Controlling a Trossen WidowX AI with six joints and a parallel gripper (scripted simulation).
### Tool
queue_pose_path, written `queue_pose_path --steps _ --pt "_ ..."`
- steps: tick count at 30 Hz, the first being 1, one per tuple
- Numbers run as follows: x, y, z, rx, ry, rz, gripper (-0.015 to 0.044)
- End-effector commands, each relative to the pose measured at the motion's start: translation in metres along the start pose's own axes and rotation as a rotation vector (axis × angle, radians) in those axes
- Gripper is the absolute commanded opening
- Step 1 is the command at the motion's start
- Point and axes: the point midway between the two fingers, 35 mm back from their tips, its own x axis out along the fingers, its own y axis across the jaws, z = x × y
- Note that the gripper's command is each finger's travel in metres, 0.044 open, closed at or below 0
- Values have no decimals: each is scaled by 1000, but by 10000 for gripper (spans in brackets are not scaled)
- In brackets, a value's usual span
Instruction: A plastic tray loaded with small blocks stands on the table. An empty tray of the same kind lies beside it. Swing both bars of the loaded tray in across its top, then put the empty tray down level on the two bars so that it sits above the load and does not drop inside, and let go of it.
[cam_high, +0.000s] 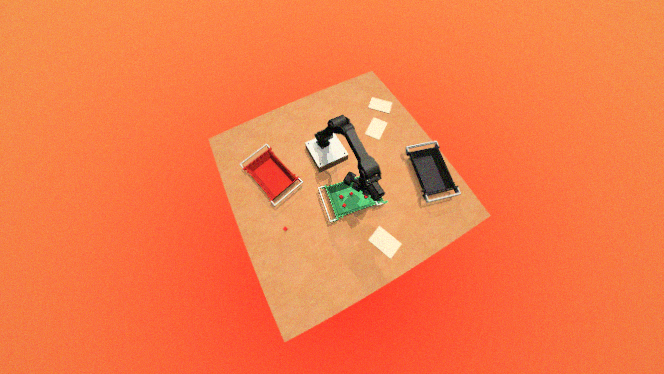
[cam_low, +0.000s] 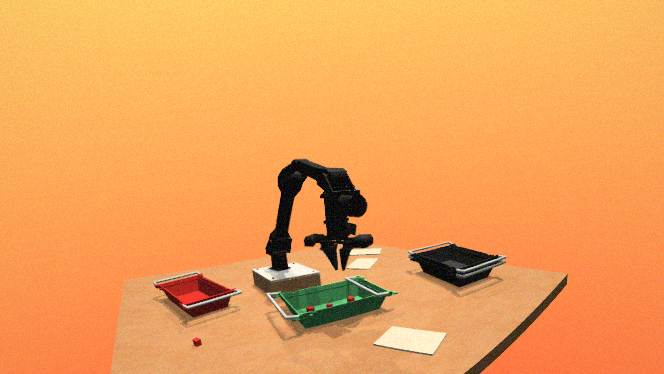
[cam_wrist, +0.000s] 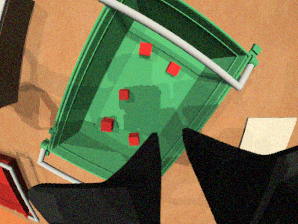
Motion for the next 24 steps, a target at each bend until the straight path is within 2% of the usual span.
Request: queue_pose_path --steps 1,24 --pt "17 42 -53 748 7 16 88" --pt "41 140 -133 2245 6 1 88"
